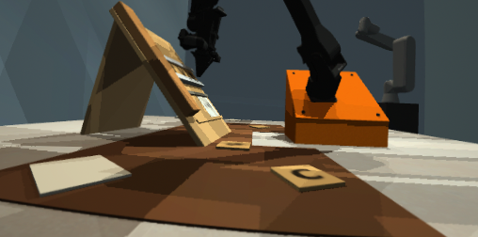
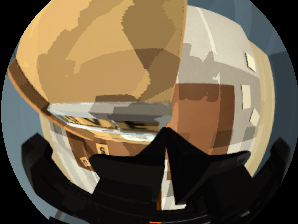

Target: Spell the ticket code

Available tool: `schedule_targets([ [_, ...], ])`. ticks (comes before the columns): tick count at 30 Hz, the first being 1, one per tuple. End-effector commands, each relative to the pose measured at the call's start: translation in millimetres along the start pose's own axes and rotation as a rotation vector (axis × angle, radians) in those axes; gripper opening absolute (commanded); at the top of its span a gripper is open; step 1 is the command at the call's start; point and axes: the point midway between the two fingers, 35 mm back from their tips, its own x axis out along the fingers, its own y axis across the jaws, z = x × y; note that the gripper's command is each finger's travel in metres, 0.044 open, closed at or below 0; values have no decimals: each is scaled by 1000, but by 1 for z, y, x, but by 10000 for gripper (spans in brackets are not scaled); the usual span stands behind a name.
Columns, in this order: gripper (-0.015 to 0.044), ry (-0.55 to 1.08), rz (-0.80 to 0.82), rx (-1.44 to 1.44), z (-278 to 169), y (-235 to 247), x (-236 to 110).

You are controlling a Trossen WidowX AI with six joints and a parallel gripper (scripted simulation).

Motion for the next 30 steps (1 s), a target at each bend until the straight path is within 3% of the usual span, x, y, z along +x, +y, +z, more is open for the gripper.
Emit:
schedule_targets([
  [1,0,-4,3,3,3,1,2],
  [30,0,-4,3,3,3,6,4],
])
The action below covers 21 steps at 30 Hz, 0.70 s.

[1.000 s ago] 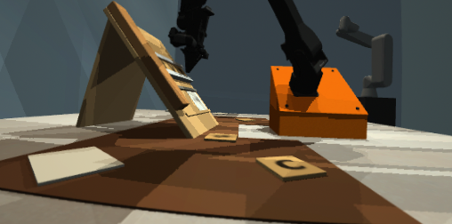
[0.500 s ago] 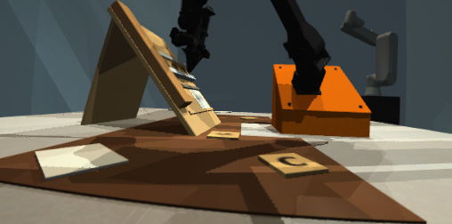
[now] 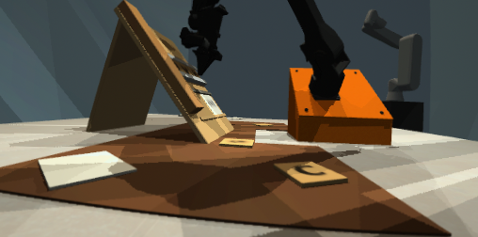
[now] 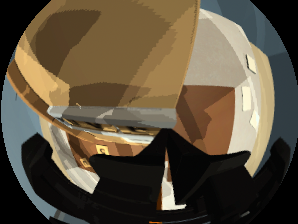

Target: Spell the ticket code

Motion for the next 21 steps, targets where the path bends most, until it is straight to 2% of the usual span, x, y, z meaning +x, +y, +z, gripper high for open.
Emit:
schedule_targets([
  [1,0,1,6,8,-2,3,1],
  [21,0,1,6,8,-2,10,3],
])
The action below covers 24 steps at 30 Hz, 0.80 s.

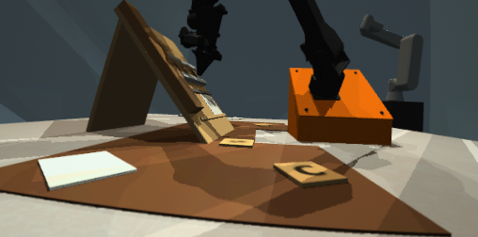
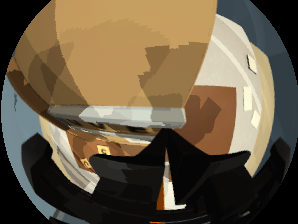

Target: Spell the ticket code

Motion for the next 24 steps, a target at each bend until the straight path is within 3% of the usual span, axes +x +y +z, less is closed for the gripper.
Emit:
schedule_targets([
  [1,0,1,6,8,-1,3,1],
  [24,0,2,5,8,-8,3,-9],
])
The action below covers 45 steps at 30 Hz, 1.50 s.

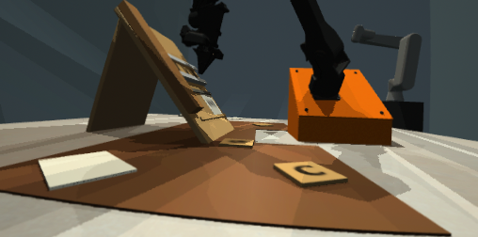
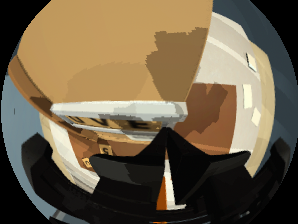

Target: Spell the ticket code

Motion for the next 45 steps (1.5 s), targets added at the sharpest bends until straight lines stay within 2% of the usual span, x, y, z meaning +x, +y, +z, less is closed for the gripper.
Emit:
schedule_targets([
  [1,0,0,2,-5,-5,0,-6],
  [21,0,0,2,-4,-17,0,-17],
  [23,53,-33,2,1,-14,3,-24],
  [27,157,-181,1,18,-23,25,-60],
  [33,315,-400,2,29,-48,58,-104],
  [38,440,-572,4,23,-73,85,-127],
  [41,440,-664,4,13,-88,99,-135],
  [45,440,-685,4,10,-92,102,-136],
])
